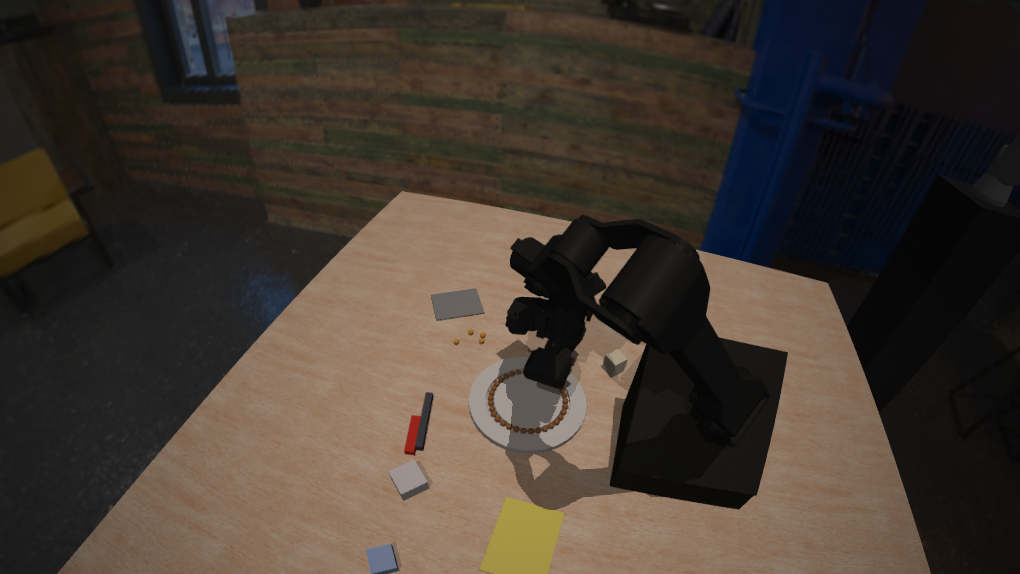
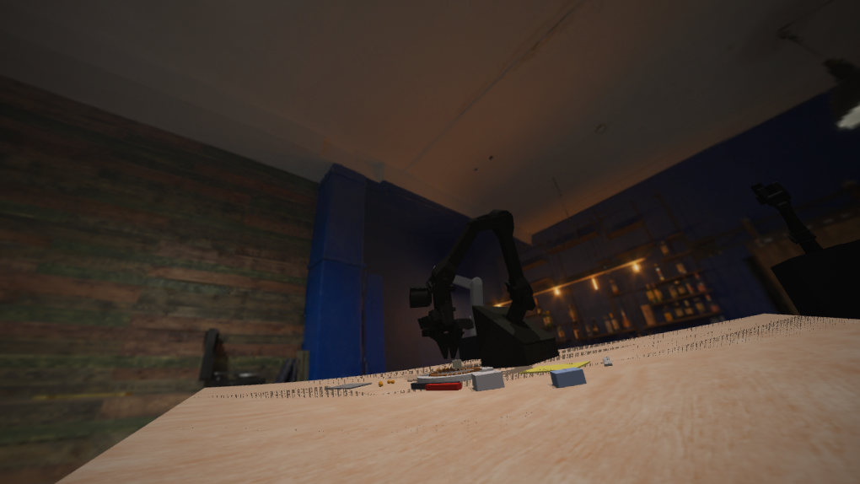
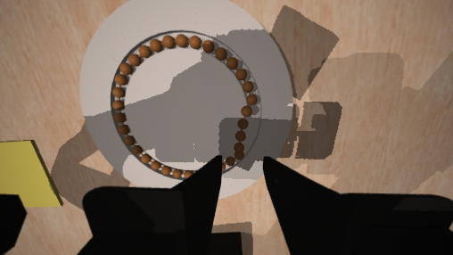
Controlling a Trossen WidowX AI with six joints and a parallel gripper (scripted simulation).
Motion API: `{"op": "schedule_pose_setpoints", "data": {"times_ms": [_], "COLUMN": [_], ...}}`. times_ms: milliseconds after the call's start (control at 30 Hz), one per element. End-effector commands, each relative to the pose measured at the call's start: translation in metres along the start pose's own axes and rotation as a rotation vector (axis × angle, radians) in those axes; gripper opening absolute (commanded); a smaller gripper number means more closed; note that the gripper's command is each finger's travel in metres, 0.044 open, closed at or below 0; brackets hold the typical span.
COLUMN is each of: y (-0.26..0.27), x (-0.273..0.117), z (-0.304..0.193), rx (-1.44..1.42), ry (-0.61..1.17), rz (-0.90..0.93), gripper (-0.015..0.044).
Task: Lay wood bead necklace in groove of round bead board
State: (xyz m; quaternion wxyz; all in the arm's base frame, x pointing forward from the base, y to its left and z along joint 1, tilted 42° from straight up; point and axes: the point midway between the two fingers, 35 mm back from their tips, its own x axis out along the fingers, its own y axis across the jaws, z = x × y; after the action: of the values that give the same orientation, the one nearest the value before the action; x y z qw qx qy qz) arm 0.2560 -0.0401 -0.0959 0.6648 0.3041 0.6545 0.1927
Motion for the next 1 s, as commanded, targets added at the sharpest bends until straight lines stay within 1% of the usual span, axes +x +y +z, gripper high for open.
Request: {"op": "schedule_pose_setpoints", "data": {"times_ms": [0,767,967], "y": [0.000,0.001,0.001], "x": [0.000,0.032,0.033], "z": [0.000,-0.002,-0.002], "rx": [0.000,0.001,0.001], "ry": [0.000,0.009,0.009], "rz": [0.000,0.003,0.003], "gripper": [0.0120,0.0120,0.0120]}}
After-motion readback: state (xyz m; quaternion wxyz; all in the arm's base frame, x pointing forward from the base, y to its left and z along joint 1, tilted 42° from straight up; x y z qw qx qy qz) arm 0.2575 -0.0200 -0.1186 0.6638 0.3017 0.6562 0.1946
